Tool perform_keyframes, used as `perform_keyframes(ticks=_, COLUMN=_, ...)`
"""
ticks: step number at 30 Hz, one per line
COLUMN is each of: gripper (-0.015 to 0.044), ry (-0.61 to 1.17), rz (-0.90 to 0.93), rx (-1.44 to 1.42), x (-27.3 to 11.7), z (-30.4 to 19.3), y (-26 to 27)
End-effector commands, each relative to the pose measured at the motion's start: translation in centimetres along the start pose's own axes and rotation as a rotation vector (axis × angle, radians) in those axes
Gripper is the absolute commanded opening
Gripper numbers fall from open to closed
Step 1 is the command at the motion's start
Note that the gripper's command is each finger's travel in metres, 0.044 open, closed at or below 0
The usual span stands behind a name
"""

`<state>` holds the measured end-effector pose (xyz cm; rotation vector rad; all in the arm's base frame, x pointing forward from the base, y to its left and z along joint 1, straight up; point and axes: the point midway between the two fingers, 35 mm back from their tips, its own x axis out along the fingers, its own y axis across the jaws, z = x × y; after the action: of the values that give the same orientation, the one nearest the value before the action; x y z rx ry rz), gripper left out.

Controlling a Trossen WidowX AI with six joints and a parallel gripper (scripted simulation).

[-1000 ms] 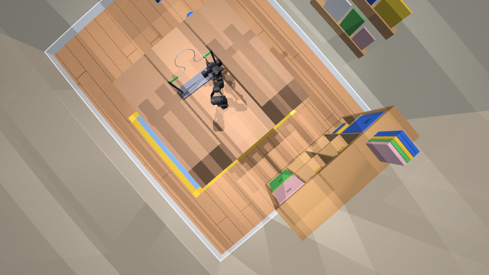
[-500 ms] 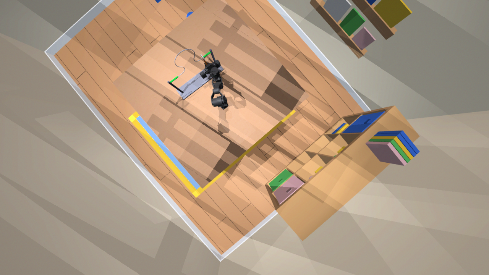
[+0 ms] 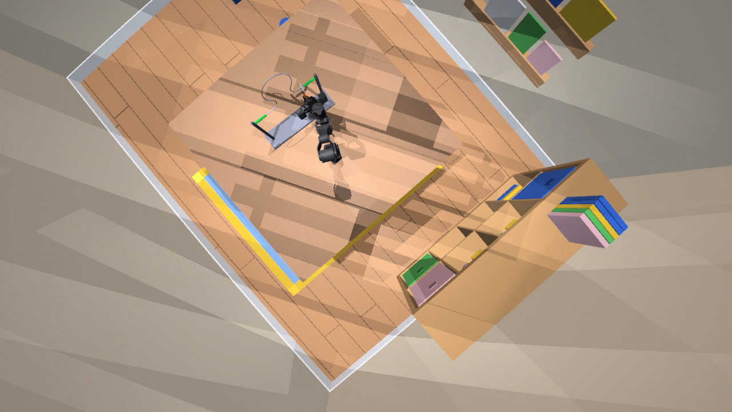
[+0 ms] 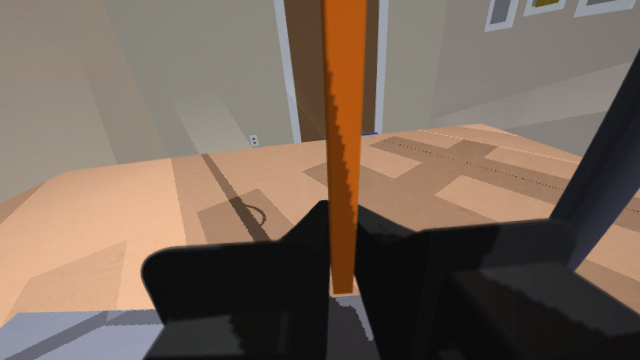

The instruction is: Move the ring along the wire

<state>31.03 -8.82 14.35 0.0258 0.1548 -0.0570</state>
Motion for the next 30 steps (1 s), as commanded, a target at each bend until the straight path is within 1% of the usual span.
perform_keyframes(ticks=1, gripper=-0.0150, ry=0.009, rz=0.003, rx=0.024, x=-0.1, z=-0.4, y=0.6)
perform_keyframes(ticks=11, gripper=-0.0150, ry=0.010, rz=0.022, rx=0.126, x=-0.1, z=-0.3, y=2.8)
perform_keyframes(ticks=25, gripper=-0.0150, ry=0.011, rz=0.070, rx=0.387, x=-0.3, z=0.9, y=7.4)
perform_keyframes(ticks=30, gripper=-0.0150, ry=0.049, rz=0.093, rx=0.450, x=-0.8, z=1.4, y=8.4)
